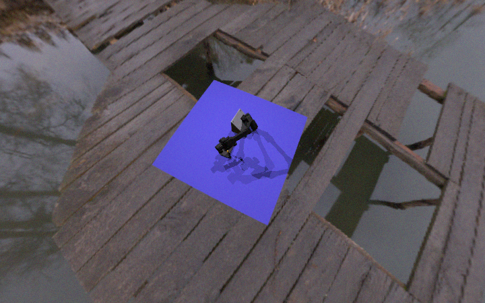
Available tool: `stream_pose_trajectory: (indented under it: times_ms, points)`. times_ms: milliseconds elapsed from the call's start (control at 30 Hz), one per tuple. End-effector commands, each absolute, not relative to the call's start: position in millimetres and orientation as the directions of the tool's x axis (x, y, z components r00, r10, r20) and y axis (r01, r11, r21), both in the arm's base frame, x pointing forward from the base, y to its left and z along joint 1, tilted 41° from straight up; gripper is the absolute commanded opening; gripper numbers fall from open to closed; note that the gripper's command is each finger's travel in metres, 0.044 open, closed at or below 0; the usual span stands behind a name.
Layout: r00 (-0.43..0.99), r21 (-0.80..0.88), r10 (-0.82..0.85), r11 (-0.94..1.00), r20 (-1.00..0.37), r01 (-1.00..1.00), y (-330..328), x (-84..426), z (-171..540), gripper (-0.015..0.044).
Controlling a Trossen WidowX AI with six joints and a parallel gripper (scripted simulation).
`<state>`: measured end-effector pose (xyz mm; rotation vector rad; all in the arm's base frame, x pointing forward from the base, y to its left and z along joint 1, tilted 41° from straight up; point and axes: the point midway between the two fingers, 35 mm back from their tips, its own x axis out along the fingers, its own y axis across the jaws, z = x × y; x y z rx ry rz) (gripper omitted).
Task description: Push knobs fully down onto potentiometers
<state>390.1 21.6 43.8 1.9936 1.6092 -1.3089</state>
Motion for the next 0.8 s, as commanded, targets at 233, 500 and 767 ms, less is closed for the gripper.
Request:
stream_pose_trajectory:
  times_ms: [233, 500, 767]
  points:
    - [-0.022, -0.330, 0.647, -0.359, -0.762, 0.873, 36.0, 389.6, 29.3, 0.0000]
    - [-0.022, -0.330, 0.647, -0.359, -0.762, 0.873, 43.2, 389.5, 20.8, 0.0000]
    - [-0.022, -0.330, 0.648, -0.359, -0.762, 0.873, 49.2, 389.1, 13.9, 0.0000]
